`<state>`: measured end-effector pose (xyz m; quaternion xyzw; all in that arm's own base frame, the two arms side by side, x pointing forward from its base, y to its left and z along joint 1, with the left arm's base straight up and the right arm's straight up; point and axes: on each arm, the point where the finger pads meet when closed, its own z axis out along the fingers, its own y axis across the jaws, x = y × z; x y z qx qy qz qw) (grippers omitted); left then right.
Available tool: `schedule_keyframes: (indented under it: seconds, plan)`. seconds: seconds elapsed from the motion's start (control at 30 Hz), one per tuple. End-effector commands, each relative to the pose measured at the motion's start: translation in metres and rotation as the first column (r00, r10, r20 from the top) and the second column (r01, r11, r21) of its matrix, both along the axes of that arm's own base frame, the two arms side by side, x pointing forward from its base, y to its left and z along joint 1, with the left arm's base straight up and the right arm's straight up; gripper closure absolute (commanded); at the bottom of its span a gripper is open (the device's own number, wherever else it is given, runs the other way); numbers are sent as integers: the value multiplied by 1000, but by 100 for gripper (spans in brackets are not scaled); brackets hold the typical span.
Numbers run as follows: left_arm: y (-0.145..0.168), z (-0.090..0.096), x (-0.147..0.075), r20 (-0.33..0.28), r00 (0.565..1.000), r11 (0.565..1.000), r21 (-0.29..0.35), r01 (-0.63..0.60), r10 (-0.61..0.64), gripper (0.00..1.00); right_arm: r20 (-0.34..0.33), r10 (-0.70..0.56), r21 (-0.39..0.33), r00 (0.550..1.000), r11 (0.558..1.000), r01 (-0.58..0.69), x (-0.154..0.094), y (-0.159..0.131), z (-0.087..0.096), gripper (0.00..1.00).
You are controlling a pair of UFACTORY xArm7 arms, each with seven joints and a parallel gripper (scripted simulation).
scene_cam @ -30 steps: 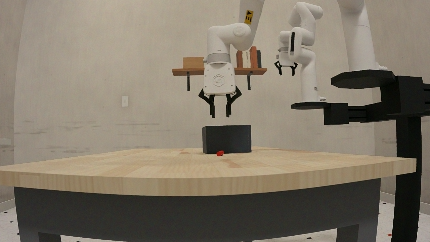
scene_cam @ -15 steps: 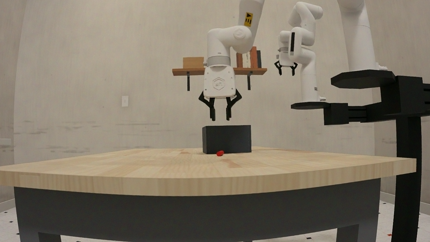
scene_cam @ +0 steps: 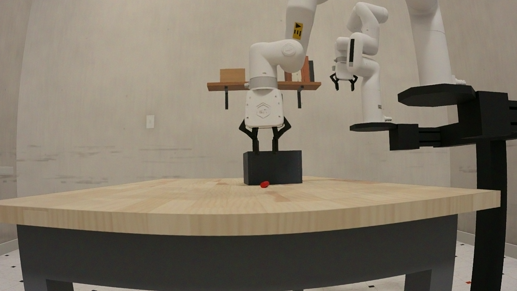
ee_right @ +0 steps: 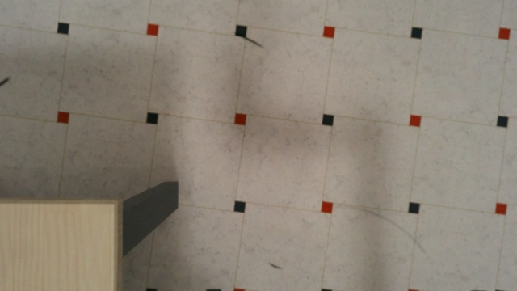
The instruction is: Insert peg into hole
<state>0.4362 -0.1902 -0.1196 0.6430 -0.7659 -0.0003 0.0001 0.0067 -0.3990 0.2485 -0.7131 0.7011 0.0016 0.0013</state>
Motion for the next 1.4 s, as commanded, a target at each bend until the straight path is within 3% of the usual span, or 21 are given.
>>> schedule_keyframes:
  seconds: [0.0, 0.6, 1.37]
  plan:
    - [-1, -10, 2, 4, 1000, 1000, -2, 0, 0, 56, 1, 0, -4, 1000, 1000, 0, 0, -1, 2, 0]
    - [-1, -36, 3, 4, 1000, 1000, -2, 0, 0, 56, 1, 0, -4, 1000, 1000, 0, 0, -1, 2, 0]
    - [-1, -38, 3, 4, 1000, 1000, -2, 0, 0, 56, 1, 0, -4, 1000, 1000, 0, 0, -1, 2, 0]
